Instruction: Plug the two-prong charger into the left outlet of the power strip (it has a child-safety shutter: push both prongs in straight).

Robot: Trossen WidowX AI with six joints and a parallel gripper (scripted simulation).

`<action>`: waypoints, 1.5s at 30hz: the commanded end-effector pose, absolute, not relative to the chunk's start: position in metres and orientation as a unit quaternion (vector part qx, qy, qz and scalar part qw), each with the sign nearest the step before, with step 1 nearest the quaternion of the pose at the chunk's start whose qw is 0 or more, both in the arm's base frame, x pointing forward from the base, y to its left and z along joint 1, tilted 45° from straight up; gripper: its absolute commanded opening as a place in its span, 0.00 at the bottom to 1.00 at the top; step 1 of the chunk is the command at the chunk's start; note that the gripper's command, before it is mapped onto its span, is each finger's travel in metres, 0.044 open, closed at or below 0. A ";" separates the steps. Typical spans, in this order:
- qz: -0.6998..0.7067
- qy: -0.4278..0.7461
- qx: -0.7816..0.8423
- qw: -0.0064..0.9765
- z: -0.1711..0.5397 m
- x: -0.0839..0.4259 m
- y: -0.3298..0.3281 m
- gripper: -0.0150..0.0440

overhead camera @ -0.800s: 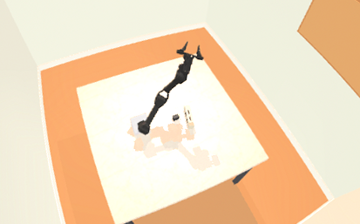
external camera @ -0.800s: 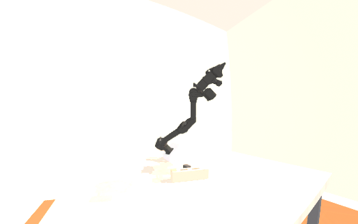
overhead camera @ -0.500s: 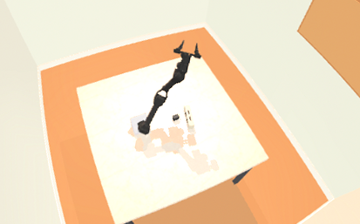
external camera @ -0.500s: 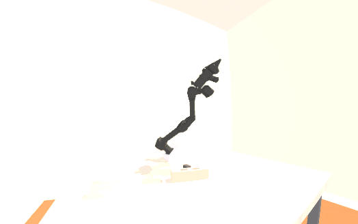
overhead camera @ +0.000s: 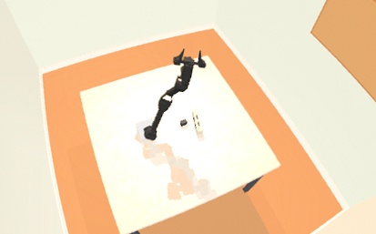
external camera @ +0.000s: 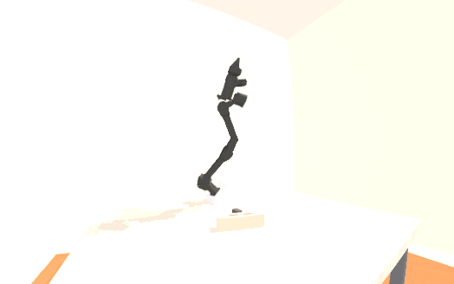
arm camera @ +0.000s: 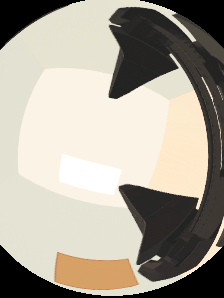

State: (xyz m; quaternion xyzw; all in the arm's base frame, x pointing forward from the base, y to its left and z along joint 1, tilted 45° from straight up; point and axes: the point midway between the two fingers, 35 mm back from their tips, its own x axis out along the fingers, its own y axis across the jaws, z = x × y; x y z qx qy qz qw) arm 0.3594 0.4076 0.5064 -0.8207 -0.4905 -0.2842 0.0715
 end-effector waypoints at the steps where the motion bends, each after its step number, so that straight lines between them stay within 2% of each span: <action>1: -0.322 -0.514 -0.789 0.094 0.536 0.315 0.410 1.00; 12: -0.419 -0.546 -0.710 0.149 0.606 0.213 0.386 1.00; 30: -0.539 -0.573 -0.560 0.258 0.685 0.066 0.296 1.00; 36: -0.571 -0.574 -0.507 0.297 0.702 0.026 0.254 1.00; 45: -0.548 -0.603 -0.468 0.343 0.706 0.007 0.227 1.00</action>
